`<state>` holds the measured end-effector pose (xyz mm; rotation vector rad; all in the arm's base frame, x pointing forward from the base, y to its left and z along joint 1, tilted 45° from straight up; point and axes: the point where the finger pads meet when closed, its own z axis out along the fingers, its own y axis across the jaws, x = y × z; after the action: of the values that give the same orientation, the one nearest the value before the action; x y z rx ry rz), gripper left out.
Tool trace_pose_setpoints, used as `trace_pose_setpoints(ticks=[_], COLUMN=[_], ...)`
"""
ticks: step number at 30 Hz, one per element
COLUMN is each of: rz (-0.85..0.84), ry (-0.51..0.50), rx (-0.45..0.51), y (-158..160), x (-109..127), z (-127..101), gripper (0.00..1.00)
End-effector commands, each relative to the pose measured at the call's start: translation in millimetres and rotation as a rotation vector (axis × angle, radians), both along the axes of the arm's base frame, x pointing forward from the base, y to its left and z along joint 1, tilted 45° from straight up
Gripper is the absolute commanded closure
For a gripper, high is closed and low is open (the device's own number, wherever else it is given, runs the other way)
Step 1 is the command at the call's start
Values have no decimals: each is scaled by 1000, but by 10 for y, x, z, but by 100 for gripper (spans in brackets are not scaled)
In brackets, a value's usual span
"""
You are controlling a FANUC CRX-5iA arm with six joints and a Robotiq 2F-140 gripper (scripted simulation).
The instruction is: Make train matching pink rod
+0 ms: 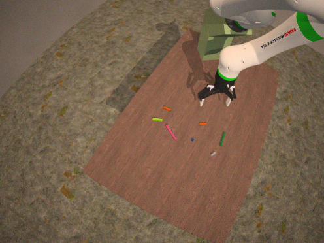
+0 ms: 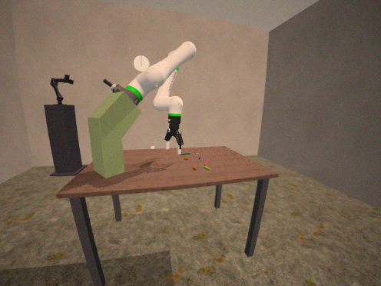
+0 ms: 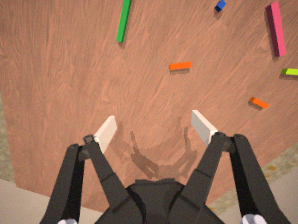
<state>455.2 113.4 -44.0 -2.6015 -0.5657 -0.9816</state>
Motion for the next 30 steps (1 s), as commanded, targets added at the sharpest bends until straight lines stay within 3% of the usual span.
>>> trace_pose_setpoints(ticks=[1, 11, 30], rz=[44, 152, 155], ry=[-53, -132, -134], rx=[-48, -147, -150], y=[-81, -245, -250], x=[-27, -95, -97], z=[-59, -168, -171], gripper=[0, 0, 0])
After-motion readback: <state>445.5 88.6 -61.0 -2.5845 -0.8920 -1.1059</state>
